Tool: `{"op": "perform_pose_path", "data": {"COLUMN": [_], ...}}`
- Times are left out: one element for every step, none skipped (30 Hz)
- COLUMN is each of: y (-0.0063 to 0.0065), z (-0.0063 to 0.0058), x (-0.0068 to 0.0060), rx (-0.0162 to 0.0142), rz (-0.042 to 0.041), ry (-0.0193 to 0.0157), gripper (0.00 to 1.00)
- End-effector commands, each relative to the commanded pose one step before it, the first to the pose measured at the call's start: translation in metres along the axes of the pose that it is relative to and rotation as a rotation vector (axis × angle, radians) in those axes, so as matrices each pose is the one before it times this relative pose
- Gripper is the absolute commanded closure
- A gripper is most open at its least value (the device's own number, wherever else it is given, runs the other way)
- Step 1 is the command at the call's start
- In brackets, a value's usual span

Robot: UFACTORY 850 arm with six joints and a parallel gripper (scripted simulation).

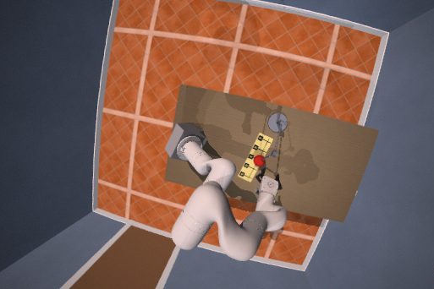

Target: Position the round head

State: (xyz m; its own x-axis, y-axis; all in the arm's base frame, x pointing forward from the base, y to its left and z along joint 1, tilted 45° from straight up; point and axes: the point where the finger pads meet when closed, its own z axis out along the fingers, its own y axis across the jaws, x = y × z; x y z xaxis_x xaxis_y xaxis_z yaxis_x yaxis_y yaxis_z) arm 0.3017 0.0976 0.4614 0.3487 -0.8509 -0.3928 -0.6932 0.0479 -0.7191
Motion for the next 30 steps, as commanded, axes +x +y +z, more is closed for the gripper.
{"op": "perform_pose_path", "data": {"y": [-0.00216, 0.00013, 0.00013, 0.00013, 0.00013, 0.00013, 0.00013, 0.00013, 0.00013, 0.00013, 0.00013, 0.00013, 0.00013, 0.00013, 0.00013, 0.00013, 0.0, 0.0, 0.00006, 0.00006, 0.00006, 0.00006, 0.00006, 0.00006, 0.00006, 0.00006, 0.00006, 0.00006, 0.00006, 0.00006], "z": [0.01333, 0.00195, 0.00195, 0.00196, 0.00196, 0.00197, 0.00197, 0.00198, 0.00198, 0.00199, 0.00199, 0.002, 0.002, 0.00201, 0.00201, 0.00202, 0.0, 0.0, 0.00223, 0.00223, 0.00223, 0.00224, 0.00224, 0.00224, 0.00225, 0.00225, 0.00225, 0.00226, 0.00226, 0.00226], "x": [-0.01239, -0.00319, -0.00318, -0.00318, -0.00318, -0.00318, -0.00317, -0.00317, -0.00317, -0.00316, -0.00316, -0.00316, -0.00315, -0.00315, -0.00315, -0.00315, 0.0, 0.0, -0.00328, -0.00327, -0.00327, -0.00327, -0.00327, -0.00326, -0.00326, -0.00326, -0.00326, -0.00325, -0.00325, -0.00325], "rx": [-0.00325, 0.00028, 0.00028, 0.00028, 0.00028, 0.00028, 0.00028, 0.00028, 0.00028, 0.00028, 0.00028, 0.00028, 0.00028, 0.00028, 0.00028, 0.00028, 0.0, 0.0, 0.00006, 0.00006, 0.00006, 0.00006, 0.00006, 0.00006, 0.00006, 0.00006, 0.00006, 0.00006, 0.00006, 0.00006], "rz": [0.00144, -0.00018, -0.00018, -0.00018, -0.00018, -0.00018, -0.00018, -0.00018, -0.00018, -0.00018, -0.00018, -0.00018, -0.00018, -0.00018, -0.00018, -0.00018, 0.0, 0.0, -0.00014, -0.00014, -0.00014, -0.00014, -0.00014, -0.00014, -0.00014, -0.00014, -0.00014, -0.00014, -0.00014, -0.00014], "ry": [0.02072, -0.00151, -0.00151, -0.00151, -0.00151, -0.00151, -0.00151, -0.00151, -0.00151, -0.00151, -0.00151, -0.00151, -0.00151, -0.00151, -0.00151, -0.00151, 0.0, 0.0, -0.00102, -0.00102, -0.00102, -0.00102, -0.00102, -0.00102, -0.00102, -0.00102, -0.00102, -0.00102, -0.00102, -0.00102], "gripper": [0.0, 0.0, 0.0, 0.0, 0.0, 0.0, 0.0, 0.0, 0.0, 0.0, 0.0, 0.0, 0.0, 0.0, 0.0, 0.0, 0.0, 0.0, 0.0, 0.0, 0.0, 0.0, 0.0, 0.0, 0.0, 0.0, 0.0, 0.0, 0.0, 0.0]}}
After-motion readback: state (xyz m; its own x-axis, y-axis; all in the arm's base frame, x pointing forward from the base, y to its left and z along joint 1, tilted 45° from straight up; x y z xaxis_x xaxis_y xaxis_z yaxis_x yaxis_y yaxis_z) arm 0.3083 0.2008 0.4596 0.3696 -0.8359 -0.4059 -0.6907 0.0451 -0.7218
